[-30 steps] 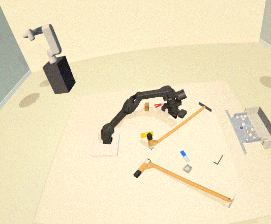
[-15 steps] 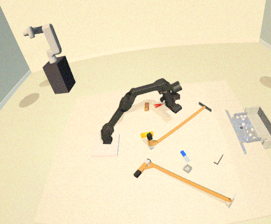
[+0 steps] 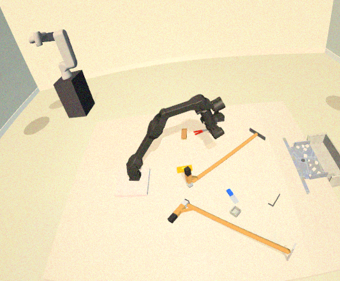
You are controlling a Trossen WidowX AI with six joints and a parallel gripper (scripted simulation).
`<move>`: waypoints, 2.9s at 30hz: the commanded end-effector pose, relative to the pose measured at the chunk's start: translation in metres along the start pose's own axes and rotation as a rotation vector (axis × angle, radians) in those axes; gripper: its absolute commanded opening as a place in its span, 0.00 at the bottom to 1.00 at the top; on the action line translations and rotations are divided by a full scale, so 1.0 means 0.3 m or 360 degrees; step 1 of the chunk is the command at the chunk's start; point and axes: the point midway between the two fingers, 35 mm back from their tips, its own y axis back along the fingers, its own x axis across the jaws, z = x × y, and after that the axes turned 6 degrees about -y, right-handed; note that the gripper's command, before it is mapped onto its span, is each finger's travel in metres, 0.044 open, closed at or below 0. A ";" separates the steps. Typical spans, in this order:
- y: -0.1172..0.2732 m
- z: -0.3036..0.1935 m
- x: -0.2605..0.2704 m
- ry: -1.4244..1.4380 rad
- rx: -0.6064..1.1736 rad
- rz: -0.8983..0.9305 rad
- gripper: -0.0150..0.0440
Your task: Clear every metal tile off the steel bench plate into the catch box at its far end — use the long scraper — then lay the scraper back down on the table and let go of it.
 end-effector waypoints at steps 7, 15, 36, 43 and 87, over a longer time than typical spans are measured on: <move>-0.080 -0.008 0.000 -0.0031 0.0026 -0.0003 0.25; -0.143 -0.014 0.000 -0.0048 0.0037 -0.0002 0.25; -0.307 -0.049 0.001 -0.0092 0.0067 0.0002 0.25; -0.361 -0.067 0.001 -0.0107 0.0077 0.0003 0.25; -0.504 -0.089 -0.060 -0.0145 0.0096 0.0003 0.25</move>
